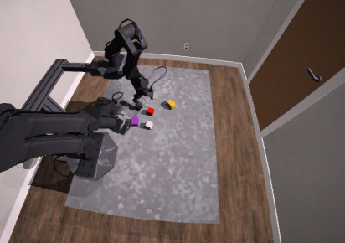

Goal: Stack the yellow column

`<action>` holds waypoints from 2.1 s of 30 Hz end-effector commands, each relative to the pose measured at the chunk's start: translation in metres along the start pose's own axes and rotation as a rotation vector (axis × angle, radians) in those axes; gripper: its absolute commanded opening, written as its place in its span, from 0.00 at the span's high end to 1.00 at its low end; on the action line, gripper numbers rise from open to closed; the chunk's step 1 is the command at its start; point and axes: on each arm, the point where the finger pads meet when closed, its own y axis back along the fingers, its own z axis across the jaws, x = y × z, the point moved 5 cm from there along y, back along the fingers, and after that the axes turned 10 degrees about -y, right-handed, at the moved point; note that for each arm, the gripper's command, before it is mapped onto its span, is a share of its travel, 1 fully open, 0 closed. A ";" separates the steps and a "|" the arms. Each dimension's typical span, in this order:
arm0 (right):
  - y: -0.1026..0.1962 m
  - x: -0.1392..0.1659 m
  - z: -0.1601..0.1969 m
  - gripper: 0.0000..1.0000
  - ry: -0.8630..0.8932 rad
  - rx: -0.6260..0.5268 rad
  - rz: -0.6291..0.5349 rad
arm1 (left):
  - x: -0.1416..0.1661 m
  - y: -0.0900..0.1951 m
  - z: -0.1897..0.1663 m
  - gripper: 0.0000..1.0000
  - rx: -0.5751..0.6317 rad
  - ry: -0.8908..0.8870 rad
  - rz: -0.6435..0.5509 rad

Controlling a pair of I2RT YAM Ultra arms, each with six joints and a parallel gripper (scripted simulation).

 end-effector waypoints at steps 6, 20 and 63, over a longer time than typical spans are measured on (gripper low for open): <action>0.037 -0.007 0.004 0.00 0.016 0.010 0.005 | 0.009 0.003 -0.004 0.00 -0.001 -0.002 0.012; 0.089 -0.036 0.013 0.00 0.026 -0.045 -0.245 | 0.010 0.003 -0.004 0.00 0.001 -0.005 0.013; 0.116 -0.203 -0.003 0.00 -0.101 -0.035 -0.807 | 0.004 -0.069 0.149 0.36 0.109 -0.249 -0.303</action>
